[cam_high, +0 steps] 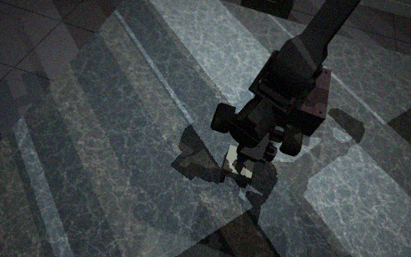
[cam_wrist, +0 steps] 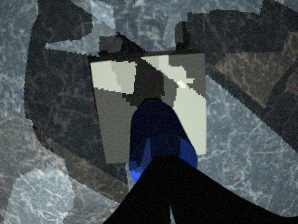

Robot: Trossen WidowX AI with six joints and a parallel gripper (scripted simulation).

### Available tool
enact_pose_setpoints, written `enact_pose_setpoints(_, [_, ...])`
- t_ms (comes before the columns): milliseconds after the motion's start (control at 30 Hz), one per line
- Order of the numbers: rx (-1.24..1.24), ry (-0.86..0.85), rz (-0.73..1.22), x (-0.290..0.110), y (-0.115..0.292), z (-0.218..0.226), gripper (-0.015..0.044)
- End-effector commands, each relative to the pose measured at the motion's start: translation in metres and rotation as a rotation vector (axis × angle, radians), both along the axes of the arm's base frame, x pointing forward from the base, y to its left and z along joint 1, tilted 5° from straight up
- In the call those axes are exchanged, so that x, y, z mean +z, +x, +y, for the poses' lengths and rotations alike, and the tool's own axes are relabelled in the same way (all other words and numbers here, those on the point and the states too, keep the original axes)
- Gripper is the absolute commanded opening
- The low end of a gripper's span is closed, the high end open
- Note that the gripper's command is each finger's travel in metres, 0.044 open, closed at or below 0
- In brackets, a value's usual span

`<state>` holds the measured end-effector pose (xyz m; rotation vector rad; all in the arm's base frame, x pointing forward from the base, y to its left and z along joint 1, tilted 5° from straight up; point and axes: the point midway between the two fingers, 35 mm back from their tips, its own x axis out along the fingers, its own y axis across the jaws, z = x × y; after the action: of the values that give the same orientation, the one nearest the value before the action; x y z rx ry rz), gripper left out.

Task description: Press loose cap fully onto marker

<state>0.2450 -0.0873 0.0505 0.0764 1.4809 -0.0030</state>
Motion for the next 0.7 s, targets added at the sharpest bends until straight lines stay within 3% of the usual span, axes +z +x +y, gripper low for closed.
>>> enact_pose_setpoints(0, [-0.004,0.005,0.007,-0.007,0.0,0.001,0.0])
enact_pose_setpoints(233, [0.0,0.0,-0.001,0.001,0.001,0.0,0.0])
enact_pose_setpoints(433, [0.0,0.0,0.001,0.078,-0.005,-0.005,0.0])
enact_pose_setpoints(600, [0.0,0.0,0.002,0.088,-0.007,-0.004,0.0])
enact_pose_setpoints(667, [0.0,0.0,0.002,0.088,-0.007,-0.004,0.0052])
